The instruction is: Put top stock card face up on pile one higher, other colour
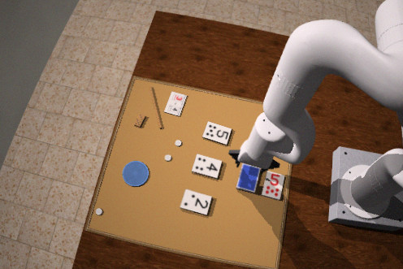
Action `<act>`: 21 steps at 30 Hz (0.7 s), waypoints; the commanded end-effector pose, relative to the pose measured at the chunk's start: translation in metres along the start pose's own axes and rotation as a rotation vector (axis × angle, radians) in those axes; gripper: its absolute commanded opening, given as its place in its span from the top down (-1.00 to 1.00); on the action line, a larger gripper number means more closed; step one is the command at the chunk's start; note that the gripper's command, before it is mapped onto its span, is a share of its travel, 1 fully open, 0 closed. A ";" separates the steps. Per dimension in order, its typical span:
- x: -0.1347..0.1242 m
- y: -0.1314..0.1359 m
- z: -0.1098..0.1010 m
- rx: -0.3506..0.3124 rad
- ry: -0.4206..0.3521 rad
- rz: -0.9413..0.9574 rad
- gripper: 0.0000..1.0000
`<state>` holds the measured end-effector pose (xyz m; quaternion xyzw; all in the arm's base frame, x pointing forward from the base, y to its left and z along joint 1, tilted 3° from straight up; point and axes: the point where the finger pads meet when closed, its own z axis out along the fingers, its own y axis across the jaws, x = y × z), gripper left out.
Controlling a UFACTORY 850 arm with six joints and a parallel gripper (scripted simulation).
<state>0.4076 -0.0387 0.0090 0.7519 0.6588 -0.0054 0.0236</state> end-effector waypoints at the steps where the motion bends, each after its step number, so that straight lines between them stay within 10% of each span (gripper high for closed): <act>1: 0.000 -0.008 0.014 -0.009 -0.001 0.000 -0.73; 21: 0.000 -0.008 0.019 -0.009 -0.001 0.000 -0.73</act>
